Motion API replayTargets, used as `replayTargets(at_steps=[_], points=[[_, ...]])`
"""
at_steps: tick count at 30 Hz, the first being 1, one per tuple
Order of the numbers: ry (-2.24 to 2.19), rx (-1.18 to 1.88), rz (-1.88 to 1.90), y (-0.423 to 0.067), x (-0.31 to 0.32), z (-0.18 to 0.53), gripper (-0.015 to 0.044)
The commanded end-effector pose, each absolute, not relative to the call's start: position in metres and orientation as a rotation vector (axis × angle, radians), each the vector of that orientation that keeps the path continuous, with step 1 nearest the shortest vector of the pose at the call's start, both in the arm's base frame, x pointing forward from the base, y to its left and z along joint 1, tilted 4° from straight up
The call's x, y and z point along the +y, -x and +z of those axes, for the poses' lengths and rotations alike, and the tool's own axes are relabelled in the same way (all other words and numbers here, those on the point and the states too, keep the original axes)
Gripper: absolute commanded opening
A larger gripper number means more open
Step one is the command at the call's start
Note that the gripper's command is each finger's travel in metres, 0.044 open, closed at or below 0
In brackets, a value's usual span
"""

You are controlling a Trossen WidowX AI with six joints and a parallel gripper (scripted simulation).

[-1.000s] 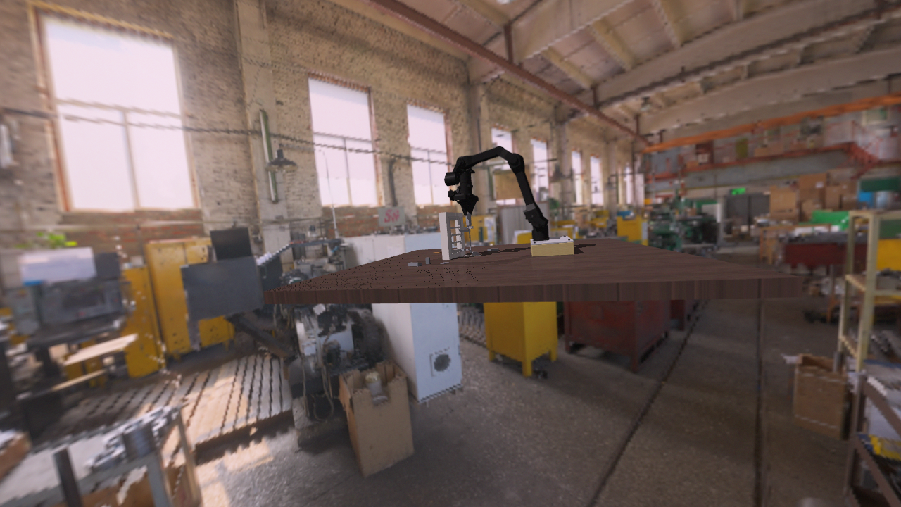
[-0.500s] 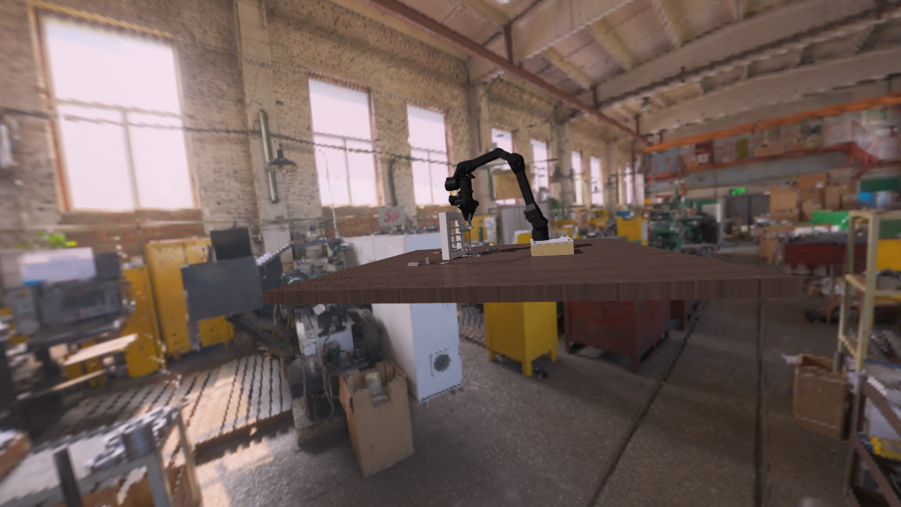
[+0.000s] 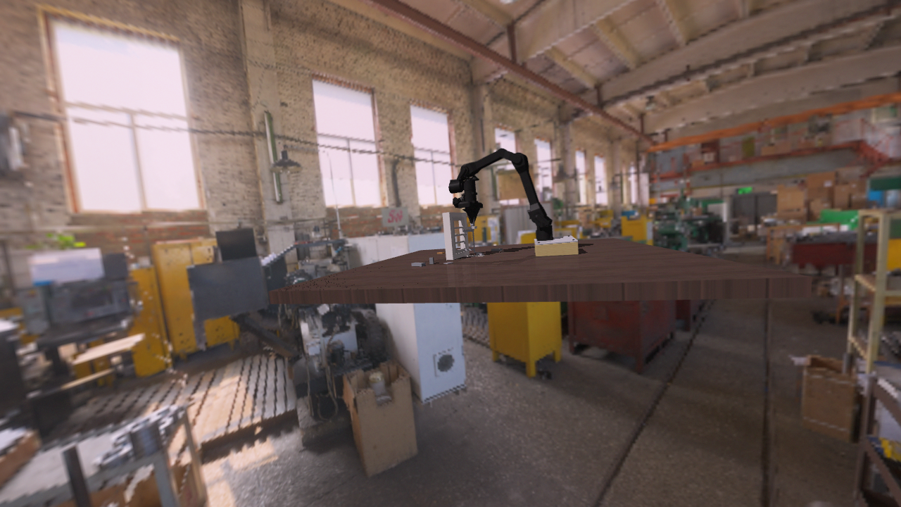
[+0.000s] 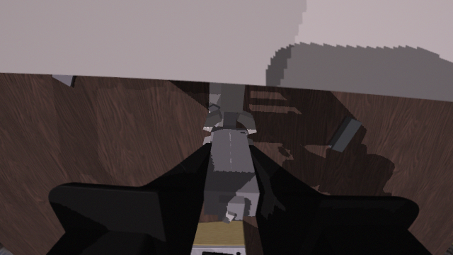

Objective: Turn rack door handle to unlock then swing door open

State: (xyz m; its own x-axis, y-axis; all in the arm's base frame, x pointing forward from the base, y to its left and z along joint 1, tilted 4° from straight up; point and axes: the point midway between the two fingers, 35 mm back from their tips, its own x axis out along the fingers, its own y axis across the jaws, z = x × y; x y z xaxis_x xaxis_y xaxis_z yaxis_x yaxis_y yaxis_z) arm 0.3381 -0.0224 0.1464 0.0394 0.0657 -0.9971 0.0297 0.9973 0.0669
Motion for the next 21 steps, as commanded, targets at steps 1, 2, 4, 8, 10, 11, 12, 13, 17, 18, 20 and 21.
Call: replayTargets(at_steps=[1,2,4,8,10,11,12,13,17,18,20,21], points=[[-0.079,1.529,0.024,-0.3383,-0.0224,0.1464,0.0052],[-0.079,1.529,0.024,-0.3383,-0.0224,0.1464,0.0045],[-0.079,1.529,0.024,-0.3383,-0.0224,0.1464,0.0032],[-0.079,1.529,0.024,-0.3383,-0.0224,0.1464,0.0010],[-0.079,1.529,0.024,-0.3383,-0.0224,0.1464,0.0010],[-0.086,1.529,0.018,-0.3383,-0.0224,0.1464,0.0010],[-0.105,1.530,0.000,-0.3383,-0.0224,0.1464,0.0010],[-0.137,1.530,-0.031,-0.3383,-0.0224,0.1464,0.0010],[-0.294,1.525,-0.182,-0.3383,-0.0224,0.1464,0.0010],[-0.333,1.522,-0.220,-0.3383,-0.0224,0.1464,0.0010],[-0.411,1.515,-0.296,-0.3383,-0.0224,0.1464,0.0010],[-0.450,1.510,-0.334,-0.3383,-0.0224,0.1464,0.0010]])
